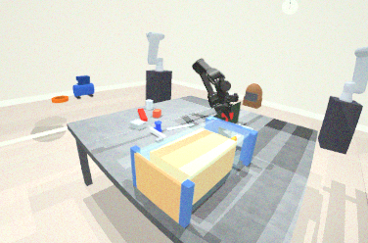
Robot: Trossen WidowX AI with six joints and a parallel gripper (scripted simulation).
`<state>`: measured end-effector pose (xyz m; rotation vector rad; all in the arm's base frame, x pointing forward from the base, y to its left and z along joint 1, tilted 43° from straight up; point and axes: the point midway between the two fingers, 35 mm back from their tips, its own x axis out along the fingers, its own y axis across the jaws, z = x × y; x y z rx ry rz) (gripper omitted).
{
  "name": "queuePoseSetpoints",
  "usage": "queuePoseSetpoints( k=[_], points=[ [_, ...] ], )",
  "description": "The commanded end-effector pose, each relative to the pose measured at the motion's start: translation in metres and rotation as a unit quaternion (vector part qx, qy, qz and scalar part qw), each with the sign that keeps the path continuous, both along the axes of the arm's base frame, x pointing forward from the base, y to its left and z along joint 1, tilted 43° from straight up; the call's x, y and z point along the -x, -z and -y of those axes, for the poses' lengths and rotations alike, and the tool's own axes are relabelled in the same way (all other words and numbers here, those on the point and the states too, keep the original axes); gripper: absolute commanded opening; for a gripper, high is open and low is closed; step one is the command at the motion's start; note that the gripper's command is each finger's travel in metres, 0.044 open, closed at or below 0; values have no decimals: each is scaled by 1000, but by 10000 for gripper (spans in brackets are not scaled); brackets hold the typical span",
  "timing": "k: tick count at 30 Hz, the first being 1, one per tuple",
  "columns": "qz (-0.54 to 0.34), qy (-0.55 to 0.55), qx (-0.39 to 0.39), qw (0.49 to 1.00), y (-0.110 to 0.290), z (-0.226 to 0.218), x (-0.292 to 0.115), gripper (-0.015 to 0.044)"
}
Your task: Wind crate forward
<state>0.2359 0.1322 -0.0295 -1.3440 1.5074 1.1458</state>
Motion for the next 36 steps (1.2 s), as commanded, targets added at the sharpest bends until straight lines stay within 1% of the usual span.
queuePoseSetpoints(
  k=[1, 36],
  points=[
    [2, 0, 3, 1000, 3, 2, -8, 0],
    [3, 0, 3, 1000, 16, -6, -50, 0]
  ],
)
